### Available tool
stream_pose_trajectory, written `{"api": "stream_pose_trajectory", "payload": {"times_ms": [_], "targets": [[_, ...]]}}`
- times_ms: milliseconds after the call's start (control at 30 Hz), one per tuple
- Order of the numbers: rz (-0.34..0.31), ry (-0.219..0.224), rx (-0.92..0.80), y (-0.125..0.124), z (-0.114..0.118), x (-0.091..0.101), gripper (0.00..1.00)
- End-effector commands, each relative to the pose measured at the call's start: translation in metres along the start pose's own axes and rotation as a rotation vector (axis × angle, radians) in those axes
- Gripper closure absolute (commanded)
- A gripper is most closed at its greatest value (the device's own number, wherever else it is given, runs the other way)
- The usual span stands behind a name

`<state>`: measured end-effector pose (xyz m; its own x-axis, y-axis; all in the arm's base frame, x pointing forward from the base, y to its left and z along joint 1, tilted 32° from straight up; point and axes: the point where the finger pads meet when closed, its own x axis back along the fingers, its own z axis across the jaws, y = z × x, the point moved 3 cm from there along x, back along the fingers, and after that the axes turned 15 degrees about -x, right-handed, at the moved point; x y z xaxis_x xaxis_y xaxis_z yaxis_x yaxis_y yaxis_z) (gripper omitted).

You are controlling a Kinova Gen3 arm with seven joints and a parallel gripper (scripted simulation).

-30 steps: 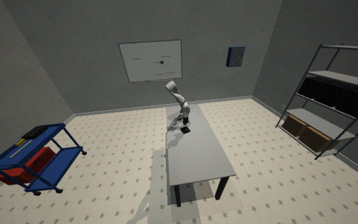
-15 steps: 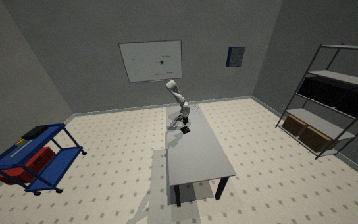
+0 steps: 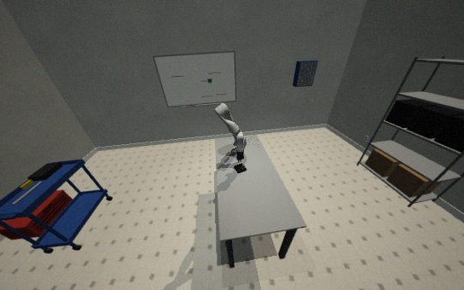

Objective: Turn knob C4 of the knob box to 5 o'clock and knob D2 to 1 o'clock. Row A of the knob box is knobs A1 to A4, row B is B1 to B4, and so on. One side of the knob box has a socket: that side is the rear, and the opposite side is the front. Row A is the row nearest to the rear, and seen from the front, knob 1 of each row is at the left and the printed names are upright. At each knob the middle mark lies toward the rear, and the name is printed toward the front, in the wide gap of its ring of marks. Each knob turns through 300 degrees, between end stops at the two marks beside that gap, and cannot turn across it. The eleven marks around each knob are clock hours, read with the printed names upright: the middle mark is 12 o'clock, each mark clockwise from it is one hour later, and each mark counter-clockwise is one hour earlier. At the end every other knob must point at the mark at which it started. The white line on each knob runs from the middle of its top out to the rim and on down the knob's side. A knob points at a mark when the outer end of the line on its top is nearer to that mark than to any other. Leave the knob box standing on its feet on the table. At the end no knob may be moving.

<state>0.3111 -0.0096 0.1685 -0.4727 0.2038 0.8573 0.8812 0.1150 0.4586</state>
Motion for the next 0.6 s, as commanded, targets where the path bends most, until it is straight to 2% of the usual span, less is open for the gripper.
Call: {"api": "stream_pose_trajectory", "payload": {"times_ms": [0, 200, 533, 567], "targets": [[-0.003, -0.004, -0.027, 0.000, -0.002, 0.001, 0.54], [0.008, -0.005, -0.187, -0.006, -0.002, 0.003, 0.54], [0.025, -0.010, -0.651, -0.014, 0.000, 0.010, 0.54], [0.025, -0.010, -0.651, -0.014, 0.000, 0.010, 0.54]]}}
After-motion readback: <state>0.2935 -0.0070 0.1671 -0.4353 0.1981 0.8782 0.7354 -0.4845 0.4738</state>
